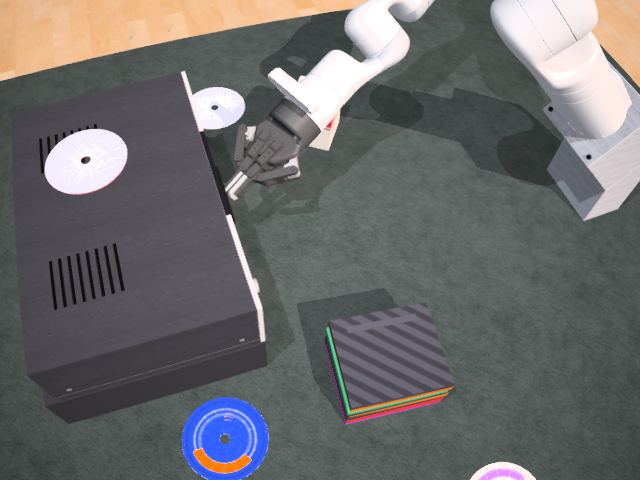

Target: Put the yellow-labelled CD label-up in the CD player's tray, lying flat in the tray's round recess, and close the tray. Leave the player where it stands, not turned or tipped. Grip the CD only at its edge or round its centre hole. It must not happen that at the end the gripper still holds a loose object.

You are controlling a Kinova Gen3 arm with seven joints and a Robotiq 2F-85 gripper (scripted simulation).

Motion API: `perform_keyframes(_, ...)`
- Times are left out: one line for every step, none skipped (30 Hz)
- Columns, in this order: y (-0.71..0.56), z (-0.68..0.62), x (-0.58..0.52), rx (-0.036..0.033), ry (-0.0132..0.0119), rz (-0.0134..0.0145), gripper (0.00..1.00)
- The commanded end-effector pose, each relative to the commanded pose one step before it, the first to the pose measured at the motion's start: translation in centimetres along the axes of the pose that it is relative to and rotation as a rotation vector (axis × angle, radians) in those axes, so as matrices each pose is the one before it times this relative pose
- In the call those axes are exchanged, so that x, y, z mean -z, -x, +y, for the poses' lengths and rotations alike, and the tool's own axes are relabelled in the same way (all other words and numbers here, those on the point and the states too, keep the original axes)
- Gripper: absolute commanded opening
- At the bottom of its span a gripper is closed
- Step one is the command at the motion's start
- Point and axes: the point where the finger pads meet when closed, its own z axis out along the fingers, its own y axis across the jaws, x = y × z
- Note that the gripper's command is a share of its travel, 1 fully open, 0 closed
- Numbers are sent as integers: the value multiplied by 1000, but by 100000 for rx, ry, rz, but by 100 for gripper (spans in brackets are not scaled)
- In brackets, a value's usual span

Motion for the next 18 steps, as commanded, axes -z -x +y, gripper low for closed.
perform_keyframes(-142,-31,-168,192,-261,148,10)
perform_keyframes(-19,16,-42,0,0,1,10)
perform_keyframes(-19,17,-42,0,0,0,10)
perform_keyframes(-18,17,-42,0,0,-1,10)
perform_keyframes(-18,17,-42,0,0,-1,10)
perform_keyframes(-18,17,-41,0,0,-1,10)
perform_keyframes(0,0,0,0,0,0,10)
perform_keyframes(0,0,0,0,0,0,10)
perform_keyframes(-18,16,-40,0,0,0,10)
perform_keyframes(-17,15,-39,0,0,0,10)
perform_keyframes(-16,15,-37,0,0,0,10)
perform_keyframes(-16,14,-35,0,0,0,10)
perform_keyframes(-15,13,-33,0,0,0,10)
perform_keyframes(-14,12,-30,0,0,0,10)
perform_keyframes(-12,11,-28,0,0,0,10)
perform_keyframes(-11,10,-25,0,0,0,10)
perform_keyframes(-10,9,-22,0,0,0,10)
perform_keyframes(-9,7,-19,0,0,0,10)
